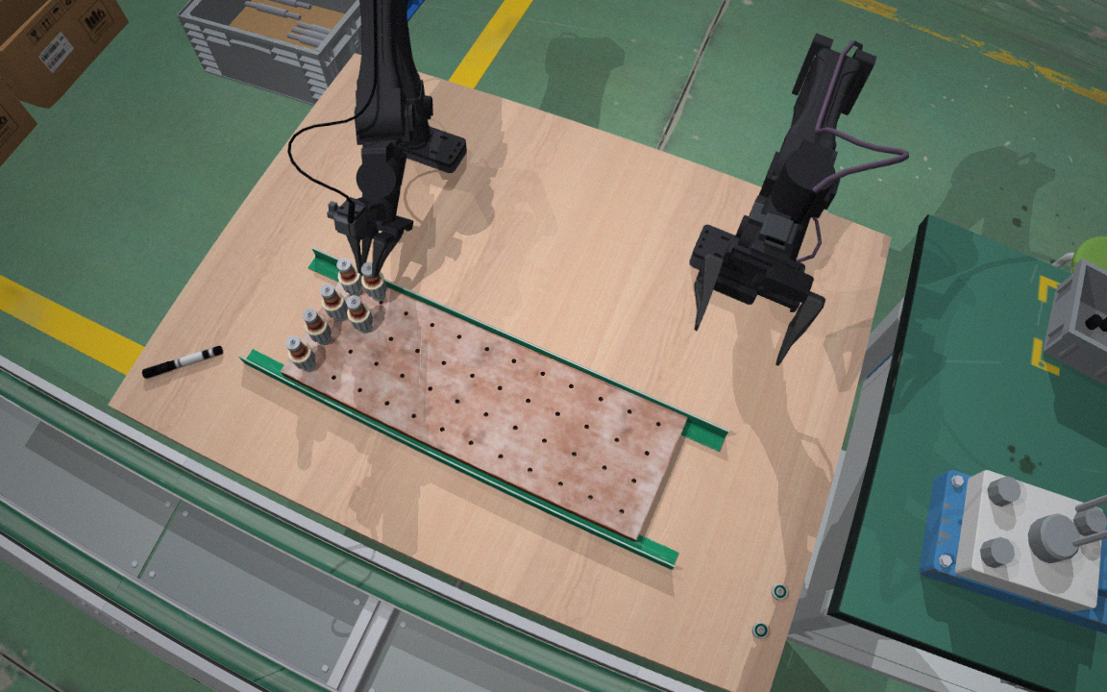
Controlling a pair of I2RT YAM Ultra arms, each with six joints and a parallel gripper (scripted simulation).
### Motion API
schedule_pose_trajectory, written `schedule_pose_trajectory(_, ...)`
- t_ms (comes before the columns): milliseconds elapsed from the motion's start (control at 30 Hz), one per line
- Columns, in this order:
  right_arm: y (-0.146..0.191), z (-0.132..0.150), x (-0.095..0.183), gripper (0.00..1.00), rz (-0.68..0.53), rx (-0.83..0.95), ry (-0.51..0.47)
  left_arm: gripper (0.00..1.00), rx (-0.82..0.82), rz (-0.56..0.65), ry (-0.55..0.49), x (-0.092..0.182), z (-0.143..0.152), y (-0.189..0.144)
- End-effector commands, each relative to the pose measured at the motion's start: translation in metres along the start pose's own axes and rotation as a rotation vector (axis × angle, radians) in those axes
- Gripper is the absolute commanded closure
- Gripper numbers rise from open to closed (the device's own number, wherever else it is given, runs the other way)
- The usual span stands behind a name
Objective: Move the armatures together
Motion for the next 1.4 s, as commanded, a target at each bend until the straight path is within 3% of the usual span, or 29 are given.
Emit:
schedule_pose_trajectory(0,0.0,-0.037,0.008,0.99,0.004,-0.028,-0.129,0.0,-0.003,0.021,-0.024,0.001,-0.014,-0.006)
schedule_pose_trajectory(1367,0.0,-0.032,0.017,0.99,-0.003,-0.032,-0.151,0.0,-0.003,0.021,-0.024,0.001,-0.014,-0.006)
Point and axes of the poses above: on each arm, the point where the finger pads meet when closed, its own x axis back along the fingers, its own y axis across the jaws, z = x × y, the point moved 6 cm from there along x, back along the fingers, and after that the axes turned 12 degrees about x, right-handed, at the moved point
